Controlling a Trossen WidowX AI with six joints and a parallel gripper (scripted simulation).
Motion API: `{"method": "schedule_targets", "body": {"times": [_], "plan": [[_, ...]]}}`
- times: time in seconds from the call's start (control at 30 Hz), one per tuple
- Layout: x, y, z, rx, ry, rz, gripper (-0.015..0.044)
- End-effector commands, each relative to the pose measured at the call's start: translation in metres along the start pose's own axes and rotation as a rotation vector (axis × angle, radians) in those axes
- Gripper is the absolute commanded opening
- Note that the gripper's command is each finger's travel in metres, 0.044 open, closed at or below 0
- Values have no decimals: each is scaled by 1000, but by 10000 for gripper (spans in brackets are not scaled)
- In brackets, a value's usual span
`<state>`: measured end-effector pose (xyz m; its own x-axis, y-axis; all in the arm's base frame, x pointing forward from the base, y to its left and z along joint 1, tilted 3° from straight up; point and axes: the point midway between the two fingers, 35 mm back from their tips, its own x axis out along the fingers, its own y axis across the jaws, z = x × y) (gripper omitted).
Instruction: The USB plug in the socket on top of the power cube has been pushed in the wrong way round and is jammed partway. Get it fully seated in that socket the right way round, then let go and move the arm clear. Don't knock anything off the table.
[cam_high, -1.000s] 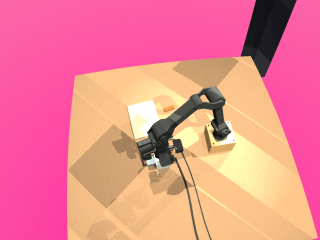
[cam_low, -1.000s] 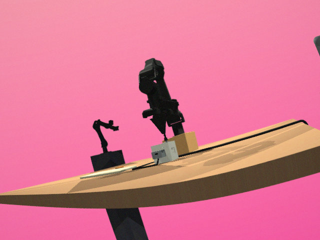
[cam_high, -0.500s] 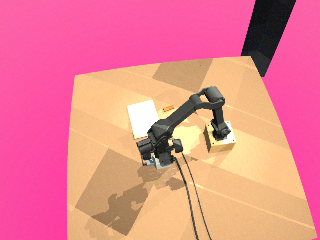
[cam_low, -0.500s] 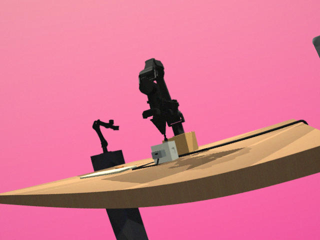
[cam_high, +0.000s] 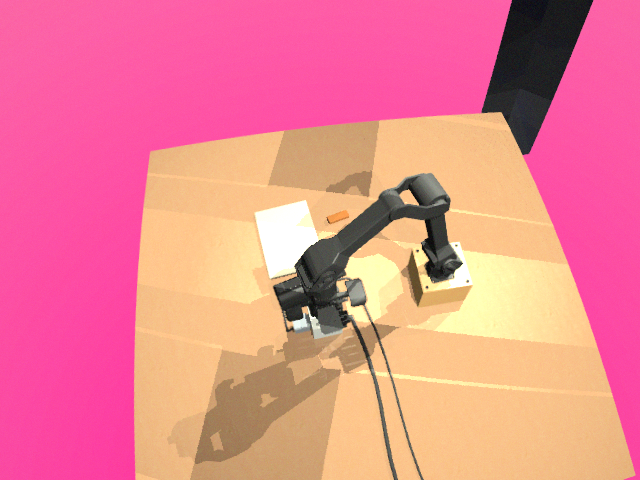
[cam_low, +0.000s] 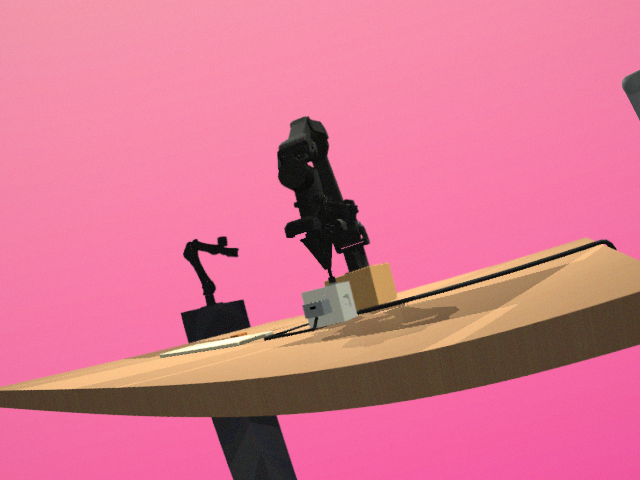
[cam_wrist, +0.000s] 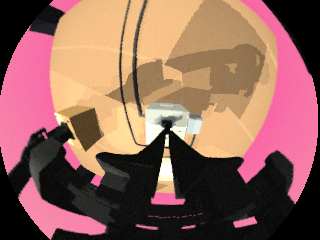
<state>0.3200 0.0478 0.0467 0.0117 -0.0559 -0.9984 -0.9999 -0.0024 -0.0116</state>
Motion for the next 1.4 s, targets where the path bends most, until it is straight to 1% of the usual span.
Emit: {"method": "schedule_targets", "body": {"times": [0.0, 1.37], "plan": [[1, 0, 0, 2, 0, -1, 0], [6, 0, 0, 2, 0, -1, 0]]}}
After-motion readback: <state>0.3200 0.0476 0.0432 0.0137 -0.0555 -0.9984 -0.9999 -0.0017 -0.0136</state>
